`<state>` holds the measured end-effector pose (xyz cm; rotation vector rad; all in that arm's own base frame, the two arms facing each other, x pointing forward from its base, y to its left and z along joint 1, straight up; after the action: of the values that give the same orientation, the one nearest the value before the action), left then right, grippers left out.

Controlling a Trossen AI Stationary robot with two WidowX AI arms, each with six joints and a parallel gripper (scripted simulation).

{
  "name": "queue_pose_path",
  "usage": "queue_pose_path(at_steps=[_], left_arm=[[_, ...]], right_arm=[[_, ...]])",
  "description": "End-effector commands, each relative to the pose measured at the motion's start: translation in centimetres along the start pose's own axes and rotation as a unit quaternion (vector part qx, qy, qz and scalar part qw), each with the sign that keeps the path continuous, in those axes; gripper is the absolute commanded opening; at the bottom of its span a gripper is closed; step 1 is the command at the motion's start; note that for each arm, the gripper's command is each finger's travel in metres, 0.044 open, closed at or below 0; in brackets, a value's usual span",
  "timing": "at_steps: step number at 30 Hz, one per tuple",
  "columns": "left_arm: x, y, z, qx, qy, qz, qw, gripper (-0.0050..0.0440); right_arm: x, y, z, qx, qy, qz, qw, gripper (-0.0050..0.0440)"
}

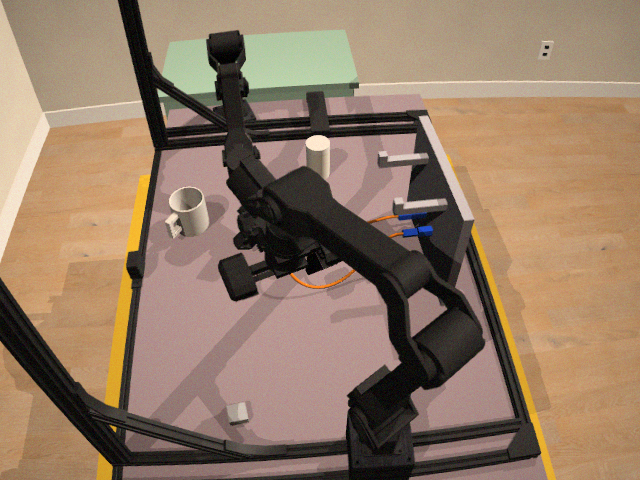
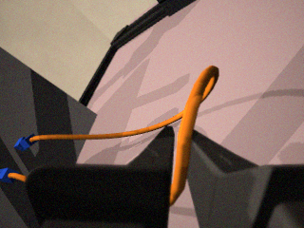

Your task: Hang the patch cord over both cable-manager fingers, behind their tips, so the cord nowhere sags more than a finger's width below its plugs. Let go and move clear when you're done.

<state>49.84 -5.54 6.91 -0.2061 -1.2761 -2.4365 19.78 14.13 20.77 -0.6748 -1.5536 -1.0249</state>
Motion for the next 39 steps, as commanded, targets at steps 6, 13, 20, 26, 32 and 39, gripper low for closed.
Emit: queue_pose_path(at_steps=[6,13,20,26,32,39], left_arm=[[0.05,1.03,0.63,0.006,0.005,-0.01,1.0,0.0025],[-0.23,0.99,0.53,0.008,0.004,-0.01,1.0,0.0025],[-0.26,1.18,0.64,0.009,0.005,-0.011,1.0,0.0025],[-0.32,1.13,0.63,0.009,0.004,-0.01,1.0,0.0025],[-0.39,1.08,0.61,0.01,0.003,-0.009,1.0,0.0025],[-0.43,1.3,0.75,0.012,0.004,-0.011,1.0,0.0025]], right_arm=[[0.67,0.07,0.05,-0.001,0.002,-0.012,1.0,0.044],[0.67,0.07,0.05,-0.001,0.002,-0.012,1.0,0.044],[0.67,0.07,0.05,-0.001,0.002,-0.012,1.0,0.044],[0.67,0.07,0.05,-0.001,0.002,-0.012,1.0,0.044],[0.67,0.07,0.05,-0.001,0.002,-0.012,1.0,0.044],[0.67,0.07,0.05,-0.001,0.002,-0.012,1.0,0.044]])
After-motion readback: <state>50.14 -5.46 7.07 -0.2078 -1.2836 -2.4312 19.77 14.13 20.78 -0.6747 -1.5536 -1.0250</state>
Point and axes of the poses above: on each arm, the point midway between the two fingers, 35 mm back from their tips, its own x axis back along the fingers, its own z axis across the jaws, y = z × x, the point moved 4 cm from there along x, back along the fingers, and after that the axes turned 5 degrees about x, right-handed, at the moved point
